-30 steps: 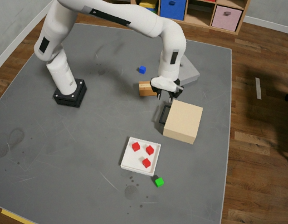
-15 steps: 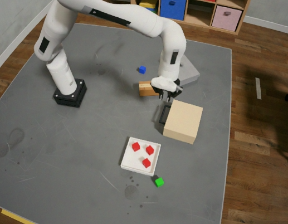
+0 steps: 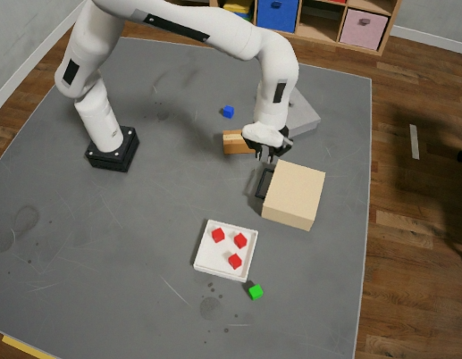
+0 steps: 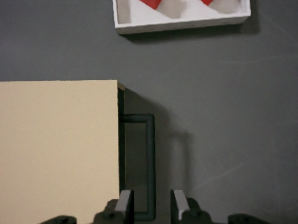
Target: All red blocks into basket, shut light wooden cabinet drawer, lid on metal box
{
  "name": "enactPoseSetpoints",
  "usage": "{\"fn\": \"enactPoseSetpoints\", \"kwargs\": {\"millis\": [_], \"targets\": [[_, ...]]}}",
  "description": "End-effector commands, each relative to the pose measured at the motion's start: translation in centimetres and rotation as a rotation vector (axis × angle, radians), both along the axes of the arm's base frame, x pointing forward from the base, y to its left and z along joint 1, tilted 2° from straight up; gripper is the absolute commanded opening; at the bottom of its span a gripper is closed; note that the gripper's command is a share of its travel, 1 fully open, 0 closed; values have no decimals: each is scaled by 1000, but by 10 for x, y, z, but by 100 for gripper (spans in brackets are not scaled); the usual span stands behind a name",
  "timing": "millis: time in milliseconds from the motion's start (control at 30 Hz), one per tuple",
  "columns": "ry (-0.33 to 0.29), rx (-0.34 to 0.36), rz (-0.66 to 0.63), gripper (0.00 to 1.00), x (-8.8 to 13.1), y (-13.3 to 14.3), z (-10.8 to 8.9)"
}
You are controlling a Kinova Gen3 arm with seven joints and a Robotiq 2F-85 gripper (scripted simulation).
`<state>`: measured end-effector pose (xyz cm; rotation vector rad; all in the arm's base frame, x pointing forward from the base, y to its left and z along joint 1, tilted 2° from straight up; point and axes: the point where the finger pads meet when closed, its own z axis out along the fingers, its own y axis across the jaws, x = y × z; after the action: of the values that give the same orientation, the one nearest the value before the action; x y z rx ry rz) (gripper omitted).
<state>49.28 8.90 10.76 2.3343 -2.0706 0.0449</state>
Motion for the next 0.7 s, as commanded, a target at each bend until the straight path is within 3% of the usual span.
{"fn": "enactPoseSetpoints", "kwargs": {"millis": [0,667], "targets": [[-2,0,0,30,0,0,1],[-2,0,0,30,1,0,-10]]}}
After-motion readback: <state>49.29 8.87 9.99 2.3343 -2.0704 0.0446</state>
